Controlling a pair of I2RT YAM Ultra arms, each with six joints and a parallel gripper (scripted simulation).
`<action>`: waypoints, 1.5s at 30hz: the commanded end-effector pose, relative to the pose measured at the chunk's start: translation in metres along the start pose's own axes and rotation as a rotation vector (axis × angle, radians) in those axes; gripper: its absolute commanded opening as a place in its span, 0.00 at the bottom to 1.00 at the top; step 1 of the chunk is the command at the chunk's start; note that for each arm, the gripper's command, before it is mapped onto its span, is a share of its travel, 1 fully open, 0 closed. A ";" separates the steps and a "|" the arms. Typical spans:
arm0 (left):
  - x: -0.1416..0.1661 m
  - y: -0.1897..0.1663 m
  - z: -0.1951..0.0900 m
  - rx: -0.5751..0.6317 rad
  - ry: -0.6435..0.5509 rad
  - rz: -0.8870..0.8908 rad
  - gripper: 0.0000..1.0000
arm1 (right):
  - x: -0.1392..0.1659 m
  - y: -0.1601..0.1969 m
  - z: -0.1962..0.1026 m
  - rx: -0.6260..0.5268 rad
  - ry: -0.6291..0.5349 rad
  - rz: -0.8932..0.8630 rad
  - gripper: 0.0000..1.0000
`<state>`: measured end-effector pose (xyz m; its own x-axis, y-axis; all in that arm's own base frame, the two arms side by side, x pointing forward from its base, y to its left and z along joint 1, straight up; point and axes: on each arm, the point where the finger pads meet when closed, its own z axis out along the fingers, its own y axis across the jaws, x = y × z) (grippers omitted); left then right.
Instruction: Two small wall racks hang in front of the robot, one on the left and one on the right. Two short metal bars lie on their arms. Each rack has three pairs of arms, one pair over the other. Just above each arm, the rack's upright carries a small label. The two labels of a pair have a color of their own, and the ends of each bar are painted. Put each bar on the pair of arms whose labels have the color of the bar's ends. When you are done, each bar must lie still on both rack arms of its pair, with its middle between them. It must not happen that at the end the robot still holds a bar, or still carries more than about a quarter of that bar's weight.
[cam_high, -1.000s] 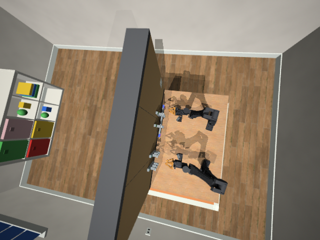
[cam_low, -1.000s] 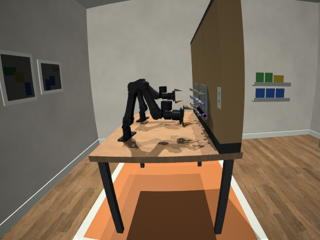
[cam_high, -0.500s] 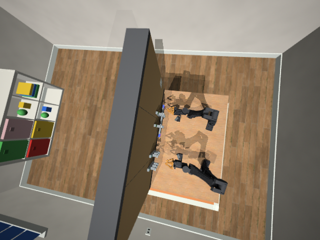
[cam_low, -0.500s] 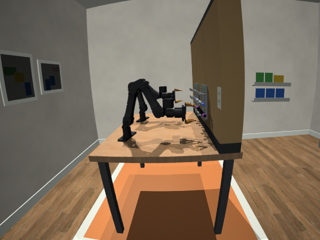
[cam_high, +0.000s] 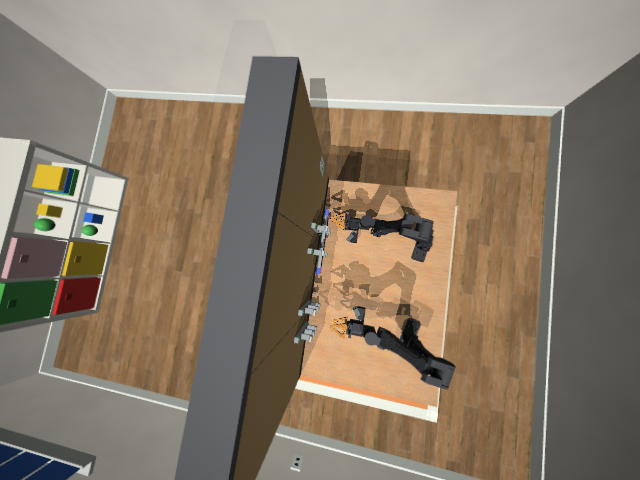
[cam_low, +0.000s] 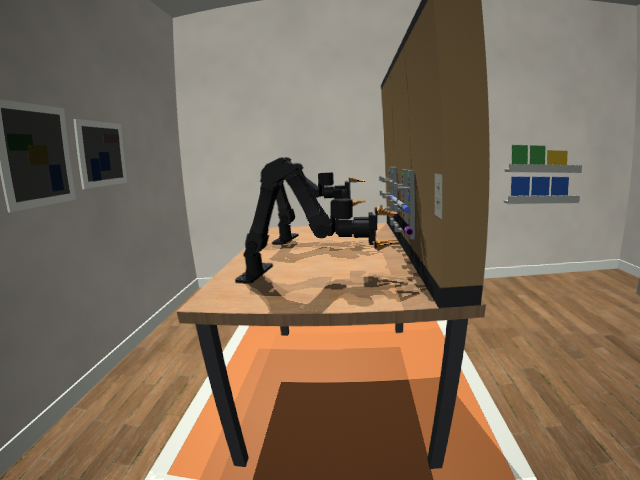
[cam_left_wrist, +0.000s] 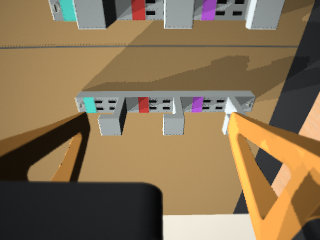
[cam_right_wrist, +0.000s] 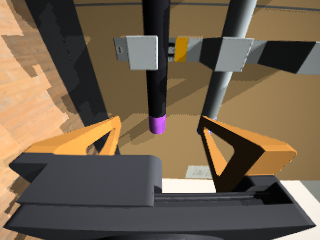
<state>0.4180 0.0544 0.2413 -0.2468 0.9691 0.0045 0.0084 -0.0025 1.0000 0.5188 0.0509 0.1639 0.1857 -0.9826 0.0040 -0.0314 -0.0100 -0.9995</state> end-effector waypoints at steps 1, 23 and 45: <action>0.005 0.000 0.001 -0.007 0.014 -0.005 1.00 | -0.004 -0.013 0.011 0.033 -0.006 0.004 1.00; 0.005 0.000 0.001 -0.007 0.014 -0.005 1.00 | -0.004 -0.009 0.036 0.033 -0.006 0.004 1.00; 0.005 0.000 0.001 -0.007 0.014 -0.005 1.00 | -0.003 -0.009 0.049 0.033 -0.006 0.004 1.00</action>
<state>0.4180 0.0544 0.2413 -0.2468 0.9691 0.0045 0.0084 -0.0025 1.0000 0.5593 0.0575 0.1581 0.1857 -0.9826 0.0046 -0.0298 -0.0103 -0.9995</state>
